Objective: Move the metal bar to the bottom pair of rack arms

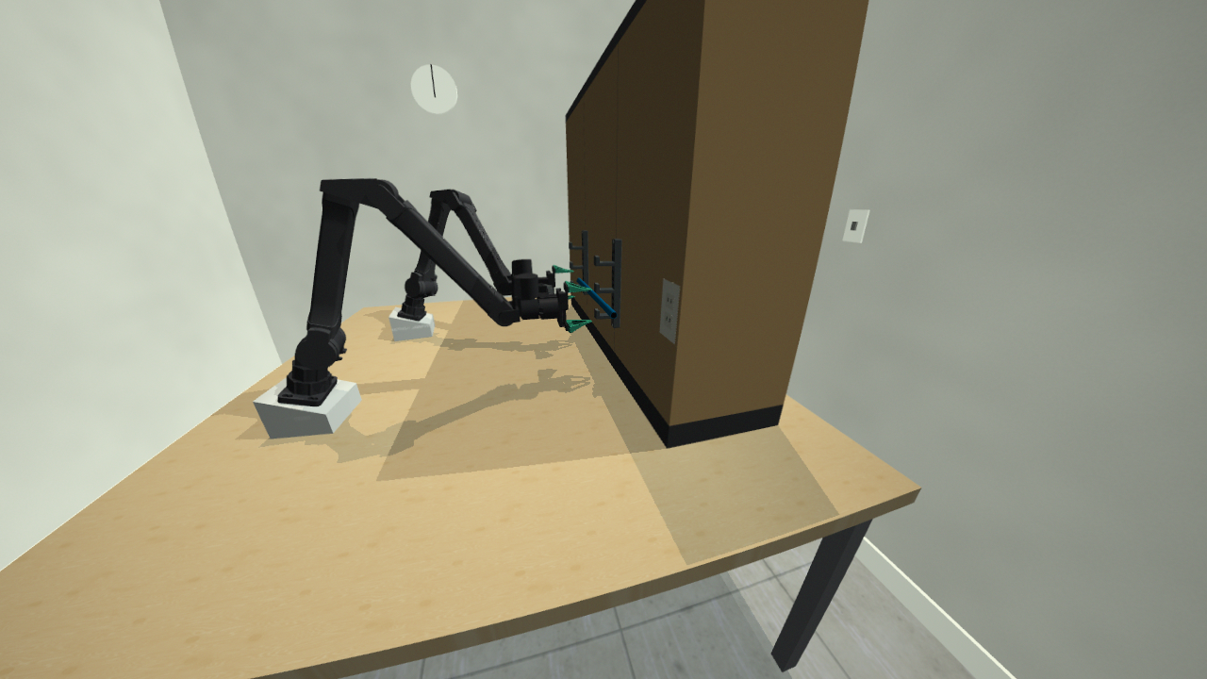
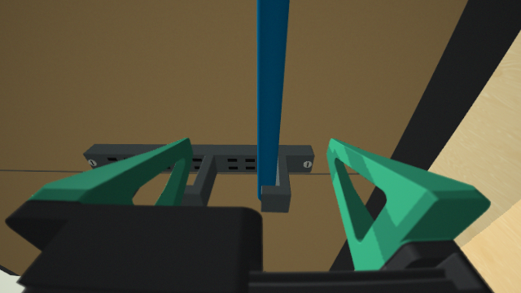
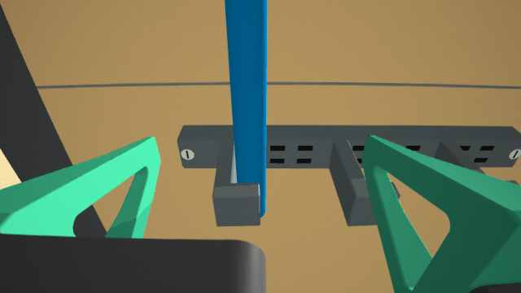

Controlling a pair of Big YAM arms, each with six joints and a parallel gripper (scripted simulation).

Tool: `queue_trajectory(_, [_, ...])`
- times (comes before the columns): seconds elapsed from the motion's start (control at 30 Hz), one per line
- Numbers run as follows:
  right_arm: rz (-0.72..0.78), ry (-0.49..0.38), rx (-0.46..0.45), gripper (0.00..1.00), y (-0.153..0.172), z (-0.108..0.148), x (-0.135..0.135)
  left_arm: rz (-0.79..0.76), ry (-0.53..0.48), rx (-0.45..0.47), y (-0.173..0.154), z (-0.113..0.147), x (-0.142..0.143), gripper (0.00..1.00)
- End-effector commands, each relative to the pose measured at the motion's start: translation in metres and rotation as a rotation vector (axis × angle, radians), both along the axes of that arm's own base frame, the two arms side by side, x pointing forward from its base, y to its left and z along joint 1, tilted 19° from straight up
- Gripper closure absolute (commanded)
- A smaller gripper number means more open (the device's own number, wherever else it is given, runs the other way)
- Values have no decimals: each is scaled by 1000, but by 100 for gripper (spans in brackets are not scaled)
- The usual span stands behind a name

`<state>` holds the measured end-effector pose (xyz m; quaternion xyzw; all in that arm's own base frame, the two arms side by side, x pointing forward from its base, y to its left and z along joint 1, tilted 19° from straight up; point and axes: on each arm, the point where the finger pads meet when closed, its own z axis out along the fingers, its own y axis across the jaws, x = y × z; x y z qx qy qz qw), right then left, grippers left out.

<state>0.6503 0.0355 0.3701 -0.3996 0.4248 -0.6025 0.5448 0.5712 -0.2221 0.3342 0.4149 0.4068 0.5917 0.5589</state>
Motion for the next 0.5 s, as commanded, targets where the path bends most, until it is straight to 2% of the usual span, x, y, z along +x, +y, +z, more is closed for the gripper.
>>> queue_trajectory(0.0, [9, -85, 19, 0, 4, 39, -18, -10, -46, -23, -3, 21, -15, 0])
queue_trajectory(0.47, [12, -89, 17, 0, 8, 34, -30, -10, -47, -22, -3, 16, -27, 0])
